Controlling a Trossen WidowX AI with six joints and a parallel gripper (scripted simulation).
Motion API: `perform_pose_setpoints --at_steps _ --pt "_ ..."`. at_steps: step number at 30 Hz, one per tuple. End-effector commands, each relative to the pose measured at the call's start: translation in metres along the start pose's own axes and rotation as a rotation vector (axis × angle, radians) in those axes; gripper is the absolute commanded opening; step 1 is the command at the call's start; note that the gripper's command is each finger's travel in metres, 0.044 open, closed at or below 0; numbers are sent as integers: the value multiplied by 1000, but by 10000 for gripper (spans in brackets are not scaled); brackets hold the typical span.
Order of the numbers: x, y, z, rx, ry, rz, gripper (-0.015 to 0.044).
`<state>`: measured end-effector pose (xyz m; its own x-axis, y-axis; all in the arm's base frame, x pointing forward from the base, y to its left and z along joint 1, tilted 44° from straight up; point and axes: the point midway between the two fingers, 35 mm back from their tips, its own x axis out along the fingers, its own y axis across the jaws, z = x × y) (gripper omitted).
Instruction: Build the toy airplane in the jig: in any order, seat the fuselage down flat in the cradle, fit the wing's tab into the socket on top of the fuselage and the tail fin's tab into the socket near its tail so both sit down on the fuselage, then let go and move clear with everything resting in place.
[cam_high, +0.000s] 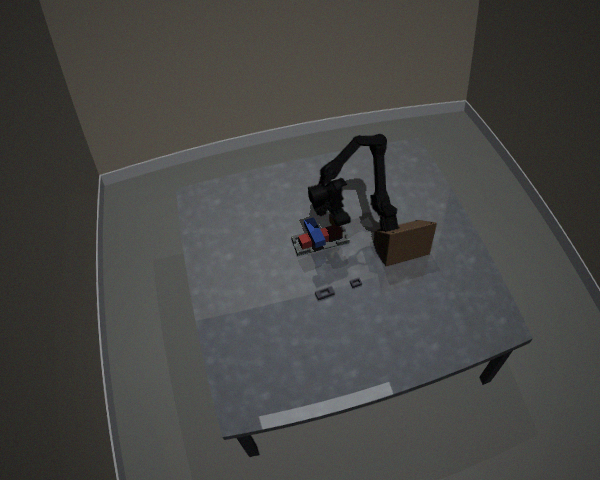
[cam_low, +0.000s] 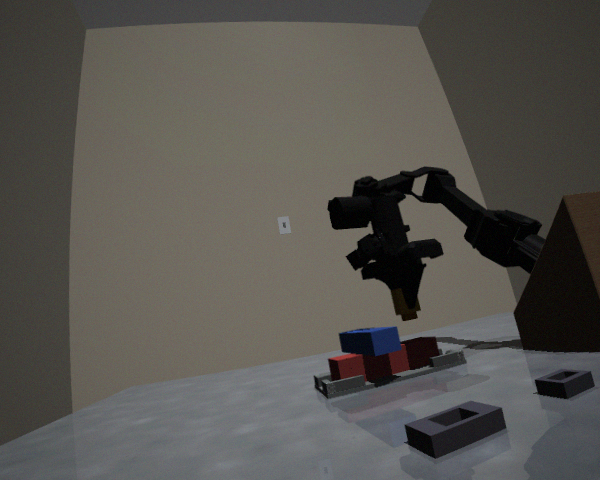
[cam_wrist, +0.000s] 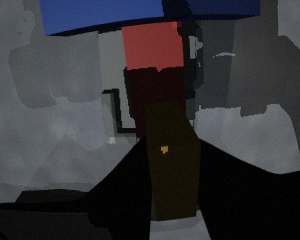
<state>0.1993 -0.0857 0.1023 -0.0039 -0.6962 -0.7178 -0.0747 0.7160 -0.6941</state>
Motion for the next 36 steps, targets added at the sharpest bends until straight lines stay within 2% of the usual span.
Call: perform_pose_setpoints --at_steps 1,36 --pt "0 -1 0 -1 -2 -5 65" --pt "40 -2 1 -1 -3 -7 65"
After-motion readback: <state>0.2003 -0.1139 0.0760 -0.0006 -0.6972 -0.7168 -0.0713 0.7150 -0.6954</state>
